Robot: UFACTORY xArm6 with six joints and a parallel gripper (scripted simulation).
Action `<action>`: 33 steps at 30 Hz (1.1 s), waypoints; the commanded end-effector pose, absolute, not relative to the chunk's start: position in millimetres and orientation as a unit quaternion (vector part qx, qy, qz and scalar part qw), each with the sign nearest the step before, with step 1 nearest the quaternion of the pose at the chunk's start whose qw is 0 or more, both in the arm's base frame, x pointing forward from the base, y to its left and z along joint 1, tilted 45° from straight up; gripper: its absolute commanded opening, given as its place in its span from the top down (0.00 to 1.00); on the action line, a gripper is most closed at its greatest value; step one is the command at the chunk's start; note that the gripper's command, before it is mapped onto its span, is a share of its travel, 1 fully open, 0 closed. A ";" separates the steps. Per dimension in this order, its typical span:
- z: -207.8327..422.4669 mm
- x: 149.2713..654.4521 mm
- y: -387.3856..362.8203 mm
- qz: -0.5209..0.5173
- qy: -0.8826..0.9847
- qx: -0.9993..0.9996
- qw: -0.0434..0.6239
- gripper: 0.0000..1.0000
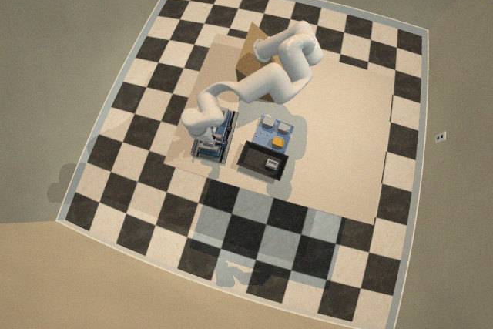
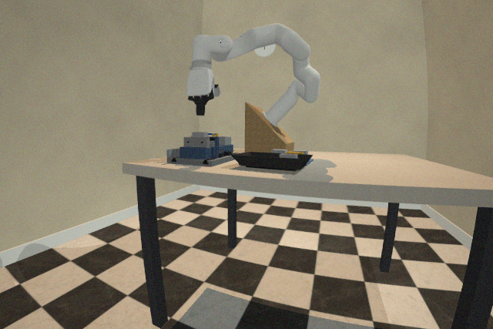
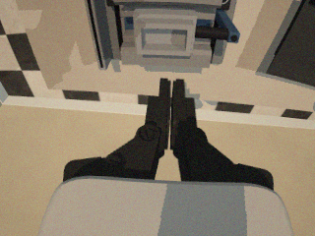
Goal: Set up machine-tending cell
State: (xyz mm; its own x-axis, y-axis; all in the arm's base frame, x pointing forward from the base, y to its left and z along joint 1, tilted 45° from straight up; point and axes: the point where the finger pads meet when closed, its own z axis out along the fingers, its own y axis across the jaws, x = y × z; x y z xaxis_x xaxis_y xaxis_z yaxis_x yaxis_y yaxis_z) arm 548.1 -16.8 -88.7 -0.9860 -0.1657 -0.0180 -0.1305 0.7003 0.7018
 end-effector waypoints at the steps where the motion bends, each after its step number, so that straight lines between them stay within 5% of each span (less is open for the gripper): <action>1: -89.7 550.9 -21.1 -0.378 -0.922 0.081 0.021 1.00; 33: -89.7 550.7 -21.1 -0.378 -0.923 0.072 0.025 1.00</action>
State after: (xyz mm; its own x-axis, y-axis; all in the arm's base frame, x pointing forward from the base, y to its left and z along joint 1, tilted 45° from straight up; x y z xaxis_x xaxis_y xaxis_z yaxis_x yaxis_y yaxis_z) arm 549.3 -19.5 -91.1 -0.9858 -0.1668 -0.0177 -0.1309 0.6993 0.7027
